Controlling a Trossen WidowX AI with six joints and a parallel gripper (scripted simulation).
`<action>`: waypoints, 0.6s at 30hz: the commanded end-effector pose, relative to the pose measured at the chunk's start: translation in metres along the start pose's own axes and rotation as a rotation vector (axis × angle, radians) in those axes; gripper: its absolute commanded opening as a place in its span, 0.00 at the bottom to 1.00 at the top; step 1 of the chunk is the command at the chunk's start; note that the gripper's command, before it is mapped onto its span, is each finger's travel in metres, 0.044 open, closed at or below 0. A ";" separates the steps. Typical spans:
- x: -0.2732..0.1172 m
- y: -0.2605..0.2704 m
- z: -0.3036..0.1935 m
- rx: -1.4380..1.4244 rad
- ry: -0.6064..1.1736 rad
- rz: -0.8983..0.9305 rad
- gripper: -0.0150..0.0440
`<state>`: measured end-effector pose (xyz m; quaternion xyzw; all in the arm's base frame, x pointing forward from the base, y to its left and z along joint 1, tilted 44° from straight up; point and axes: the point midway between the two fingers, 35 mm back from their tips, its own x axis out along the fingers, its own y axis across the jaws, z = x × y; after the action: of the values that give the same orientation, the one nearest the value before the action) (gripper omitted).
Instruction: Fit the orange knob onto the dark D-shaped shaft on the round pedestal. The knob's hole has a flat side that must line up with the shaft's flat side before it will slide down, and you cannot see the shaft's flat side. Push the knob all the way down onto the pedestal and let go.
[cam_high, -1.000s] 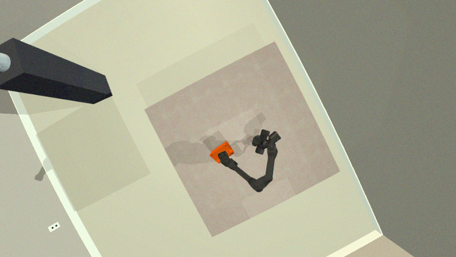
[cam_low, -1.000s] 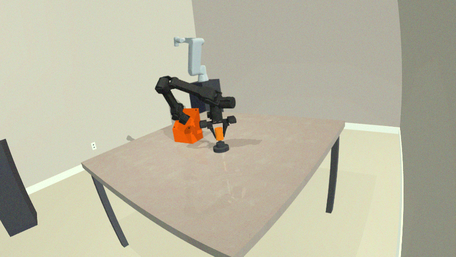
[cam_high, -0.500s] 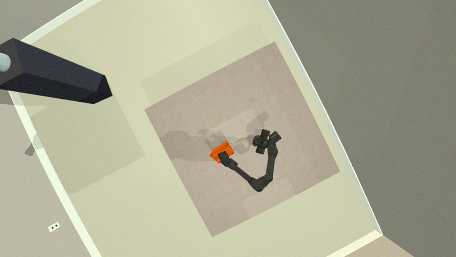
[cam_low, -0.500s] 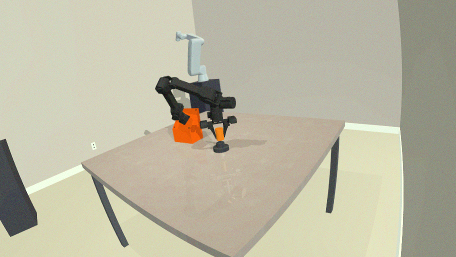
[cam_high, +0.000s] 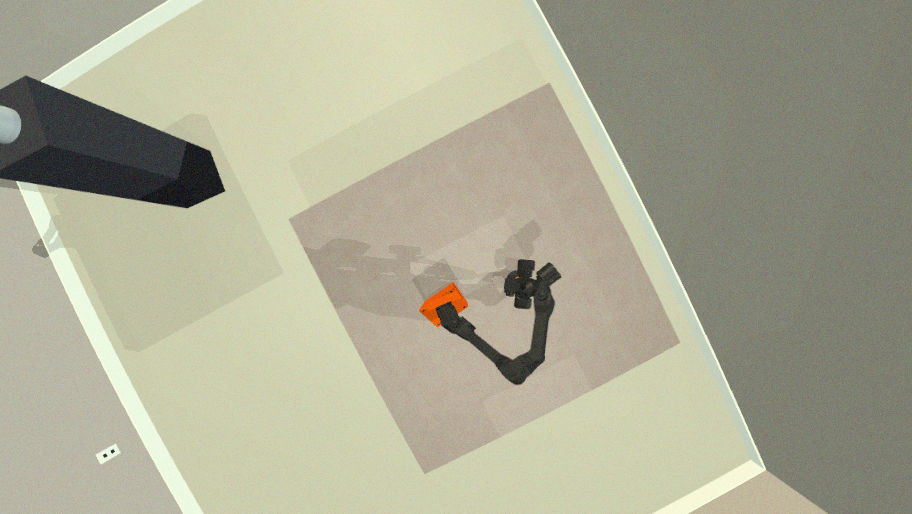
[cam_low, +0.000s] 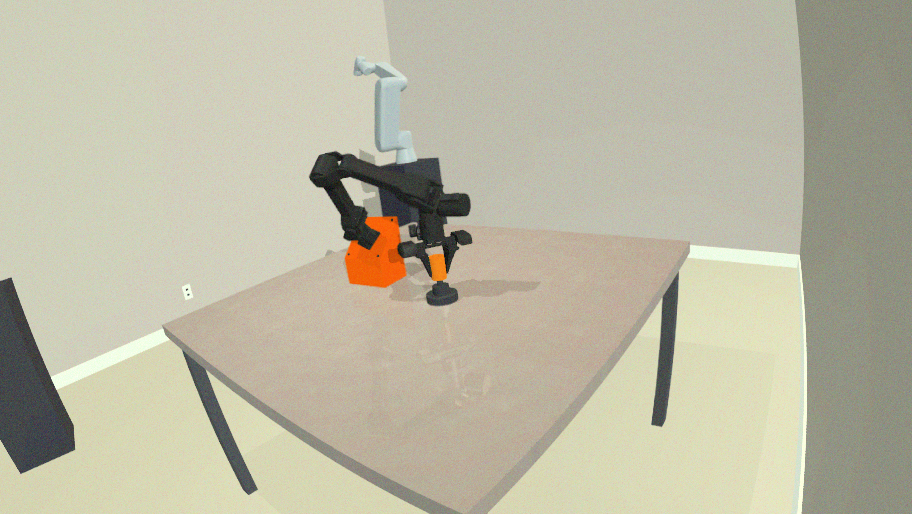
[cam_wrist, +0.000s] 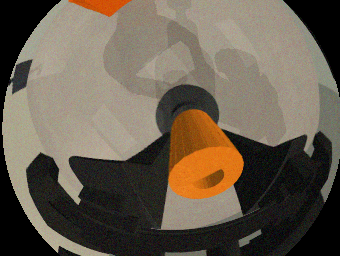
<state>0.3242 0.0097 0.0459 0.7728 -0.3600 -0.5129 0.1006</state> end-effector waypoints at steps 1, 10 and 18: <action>-0.001 0.000 0.000 -0.015 0.003 -0.001 0.25; -0.001 -0.001 -0.004 -0.015 0.003 -0.001 0.25; 0.002 -0.001 -0.004 -0.015 0.004 -0.001 0.25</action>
<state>0.3282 0.0088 0.0460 0.7725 -0.3568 -0.5149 0.1043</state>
